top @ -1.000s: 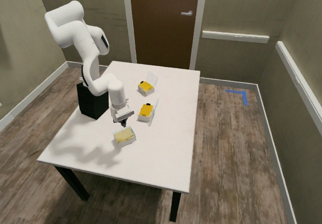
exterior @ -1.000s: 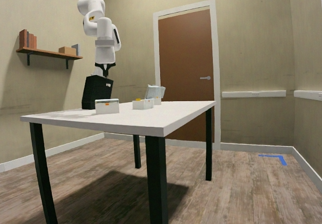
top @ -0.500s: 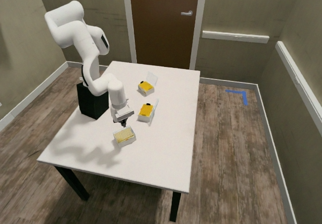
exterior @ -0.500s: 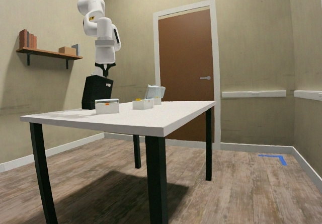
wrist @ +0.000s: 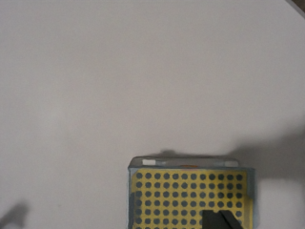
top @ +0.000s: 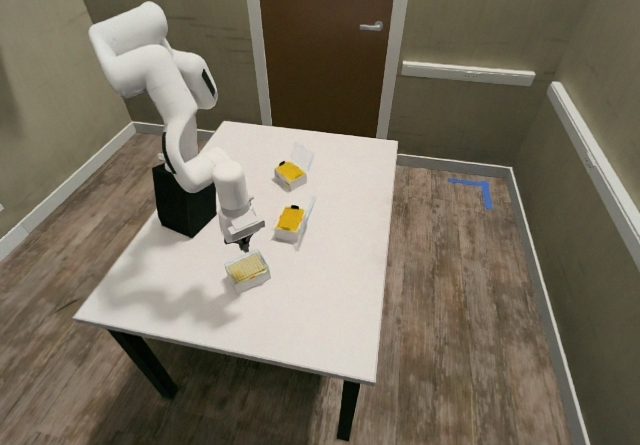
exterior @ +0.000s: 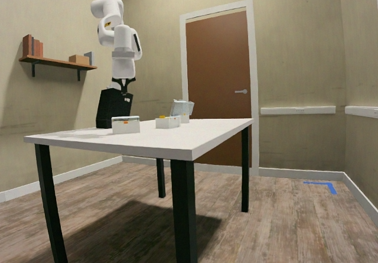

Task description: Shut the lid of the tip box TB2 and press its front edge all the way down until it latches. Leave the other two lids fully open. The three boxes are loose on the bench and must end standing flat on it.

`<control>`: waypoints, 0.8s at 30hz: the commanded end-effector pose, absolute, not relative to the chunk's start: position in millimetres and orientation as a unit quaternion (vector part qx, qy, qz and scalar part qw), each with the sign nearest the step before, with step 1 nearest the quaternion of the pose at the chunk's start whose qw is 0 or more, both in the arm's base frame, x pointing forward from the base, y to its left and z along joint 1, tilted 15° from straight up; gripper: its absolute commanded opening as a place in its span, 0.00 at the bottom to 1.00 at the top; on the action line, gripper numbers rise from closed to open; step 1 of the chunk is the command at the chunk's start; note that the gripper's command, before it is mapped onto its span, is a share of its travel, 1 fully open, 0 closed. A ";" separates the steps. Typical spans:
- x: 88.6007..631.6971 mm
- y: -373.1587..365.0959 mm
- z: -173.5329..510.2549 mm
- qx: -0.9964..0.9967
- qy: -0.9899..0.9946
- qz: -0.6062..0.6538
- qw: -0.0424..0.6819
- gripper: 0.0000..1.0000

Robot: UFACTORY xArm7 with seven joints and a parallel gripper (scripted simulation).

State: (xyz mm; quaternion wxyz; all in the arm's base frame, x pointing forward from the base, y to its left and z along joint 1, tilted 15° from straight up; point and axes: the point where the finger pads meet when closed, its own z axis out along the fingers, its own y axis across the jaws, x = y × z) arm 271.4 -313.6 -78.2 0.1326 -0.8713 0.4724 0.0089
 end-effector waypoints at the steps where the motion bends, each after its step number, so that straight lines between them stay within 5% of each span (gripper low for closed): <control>1: 269.6 -309.3 -82.4 -0.871 0.473 0.007 0.131 0.00; 24: 252.5 -267.7 -116.1 -0.871 0.473 0.007 0.131 0.00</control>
